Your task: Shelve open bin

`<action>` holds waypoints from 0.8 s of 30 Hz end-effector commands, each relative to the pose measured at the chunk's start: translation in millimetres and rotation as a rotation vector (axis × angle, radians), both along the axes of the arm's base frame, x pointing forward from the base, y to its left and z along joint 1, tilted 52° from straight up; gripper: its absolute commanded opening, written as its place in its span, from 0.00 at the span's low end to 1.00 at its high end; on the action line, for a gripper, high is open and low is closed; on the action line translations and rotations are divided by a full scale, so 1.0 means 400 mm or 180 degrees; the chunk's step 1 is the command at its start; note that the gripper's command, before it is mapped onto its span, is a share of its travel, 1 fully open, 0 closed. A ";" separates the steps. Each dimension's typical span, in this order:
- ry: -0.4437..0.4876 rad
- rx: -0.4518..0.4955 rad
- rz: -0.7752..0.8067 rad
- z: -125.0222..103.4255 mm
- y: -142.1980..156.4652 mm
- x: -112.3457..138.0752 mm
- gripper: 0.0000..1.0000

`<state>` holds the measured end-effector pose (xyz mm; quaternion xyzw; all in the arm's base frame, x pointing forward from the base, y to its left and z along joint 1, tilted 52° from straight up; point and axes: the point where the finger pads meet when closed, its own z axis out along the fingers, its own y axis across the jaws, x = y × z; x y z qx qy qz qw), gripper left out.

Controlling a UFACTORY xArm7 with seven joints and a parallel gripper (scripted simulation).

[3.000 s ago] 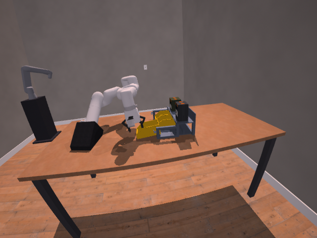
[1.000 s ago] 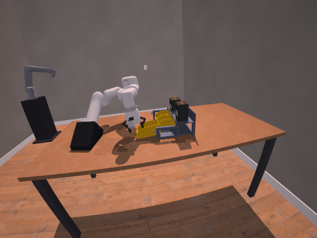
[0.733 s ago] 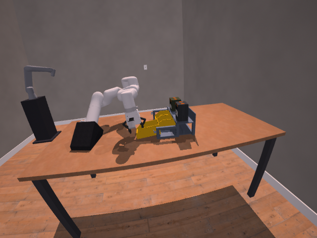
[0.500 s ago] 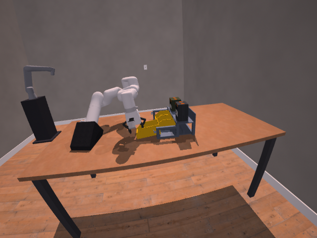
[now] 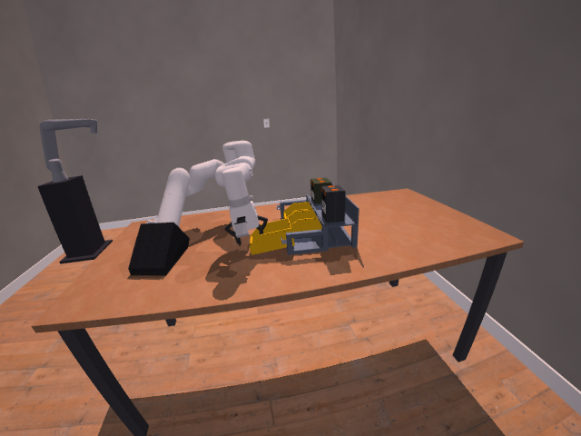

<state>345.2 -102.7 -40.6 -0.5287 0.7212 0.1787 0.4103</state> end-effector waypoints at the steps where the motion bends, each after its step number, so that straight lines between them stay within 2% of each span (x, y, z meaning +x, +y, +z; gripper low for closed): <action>1: -0.0004 -0.0009 -0.0010 0.002 -0.006 0.000 1.00; 14: -0.0004 -0.0009 -0.0010 0.002 -0.006 0.000 1.00; 15: -0.0004 -0.0009 -0.0010 0.002 -0.006 0.000 0.00; 24: -0.0004 -0.0009 -0.0010 0.002 -0.006 0.000 0.00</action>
